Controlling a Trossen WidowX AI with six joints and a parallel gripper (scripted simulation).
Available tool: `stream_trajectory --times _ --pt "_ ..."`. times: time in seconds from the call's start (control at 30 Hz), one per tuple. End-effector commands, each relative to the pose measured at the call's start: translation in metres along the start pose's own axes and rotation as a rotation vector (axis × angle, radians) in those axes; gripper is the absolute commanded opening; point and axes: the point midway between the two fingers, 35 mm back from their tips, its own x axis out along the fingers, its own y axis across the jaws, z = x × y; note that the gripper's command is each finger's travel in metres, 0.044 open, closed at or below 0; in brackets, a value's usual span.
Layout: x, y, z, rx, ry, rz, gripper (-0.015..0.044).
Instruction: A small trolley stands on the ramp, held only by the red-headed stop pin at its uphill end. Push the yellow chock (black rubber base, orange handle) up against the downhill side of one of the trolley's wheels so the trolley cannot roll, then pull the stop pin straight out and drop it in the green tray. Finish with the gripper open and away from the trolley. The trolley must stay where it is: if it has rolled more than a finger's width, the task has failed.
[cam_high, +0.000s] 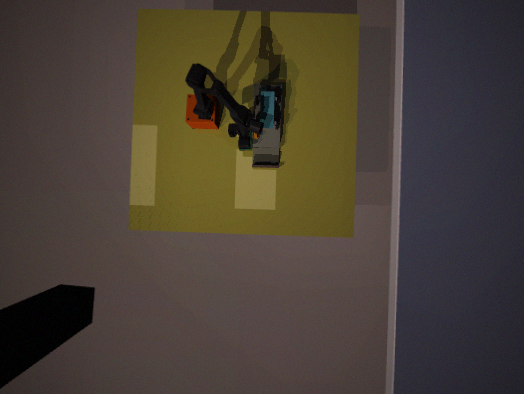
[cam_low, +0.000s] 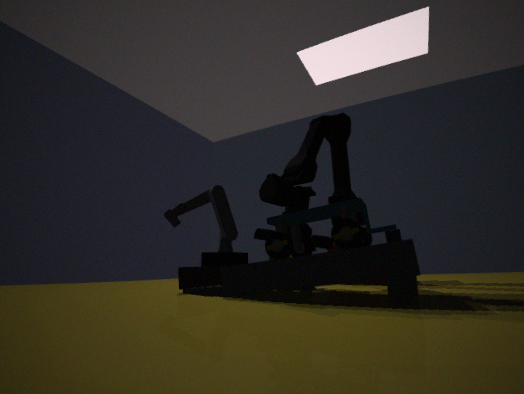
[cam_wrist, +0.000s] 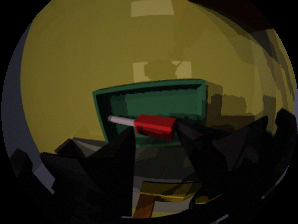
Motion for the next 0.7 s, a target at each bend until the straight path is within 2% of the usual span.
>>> stream_trajectory --times 0.0,0.37,0.57,0.67 --pt "0.0021 -0.0018 0.0011 0.004 -0.003 0.006 0.019" --pt "0.0064 -0.0065 0.003 0.004 -0.004 0.005 0.019" --pt "0.0048 -0.006 0.0011 0.0 0.001 0.001 0.034" --pt "0.0048 -0.006 0.0011 0.0 0.001 0.001 0.034"
